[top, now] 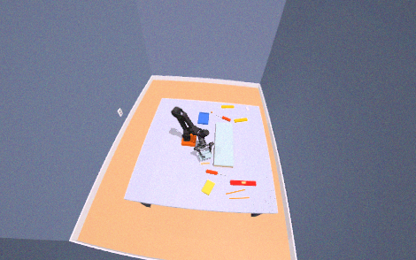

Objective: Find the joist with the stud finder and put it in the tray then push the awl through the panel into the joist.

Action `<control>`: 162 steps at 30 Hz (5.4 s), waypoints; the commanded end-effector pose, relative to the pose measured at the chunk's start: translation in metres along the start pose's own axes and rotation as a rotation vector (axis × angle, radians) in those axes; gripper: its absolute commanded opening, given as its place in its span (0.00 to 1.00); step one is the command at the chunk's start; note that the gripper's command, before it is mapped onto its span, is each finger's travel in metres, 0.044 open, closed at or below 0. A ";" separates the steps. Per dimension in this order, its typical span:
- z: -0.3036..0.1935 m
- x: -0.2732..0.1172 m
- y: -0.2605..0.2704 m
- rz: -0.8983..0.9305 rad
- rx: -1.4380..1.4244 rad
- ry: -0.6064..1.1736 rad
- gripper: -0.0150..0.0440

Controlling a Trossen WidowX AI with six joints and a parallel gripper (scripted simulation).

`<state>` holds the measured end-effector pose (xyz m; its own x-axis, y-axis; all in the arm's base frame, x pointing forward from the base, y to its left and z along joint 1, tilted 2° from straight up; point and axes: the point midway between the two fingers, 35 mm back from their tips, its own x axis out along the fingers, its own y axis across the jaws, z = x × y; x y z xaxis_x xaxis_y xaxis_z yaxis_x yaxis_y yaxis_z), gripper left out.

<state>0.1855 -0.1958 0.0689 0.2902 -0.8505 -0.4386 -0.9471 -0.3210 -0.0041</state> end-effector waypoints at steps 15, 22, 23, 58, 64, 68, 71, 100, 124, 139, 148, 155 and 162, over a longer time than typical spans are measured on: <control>0.009 0.006 0.000 0.005 0.000 0.003 0.25; 0.013 0.008 0.000 0.004 -0.001 0.000 0.25; 0.014 0.008 0.000 0.004 -0.001 -0.001 0.25; 0.028 0.013 0.005 0.006 -0.010 -0.011 0.39; 0.032 0.014 0.004 0.007 -0.012 -0.011 0.65; 0.034 0.014 0.003 0.007 -0.013 -0.010 0.83; 0.034 0.014 0.003 0.007 -0.013 -0.010 0.90; 0.040 0.011 0.004 0.008 -0.011 -0.015 0.90; 0.040 0.011 0.004 0.008 -0.011 -0.015 0.90; 0.040 0.011 0.004 0.008 -0.011 -0.015 0.90; 0.040 0.011 0.004 0.008 -0.011 -0.015 0.90; 0.040 0.011 0.004 0.008 -0.011 -0.015 0.90; 0.040 0.011 0.004 0.008 -0.011 -0.015 0.90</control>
<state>0.1800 -0.1915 0.0304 0.2779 -0.8519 -0.4439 -0.9502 -0.3116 0.0031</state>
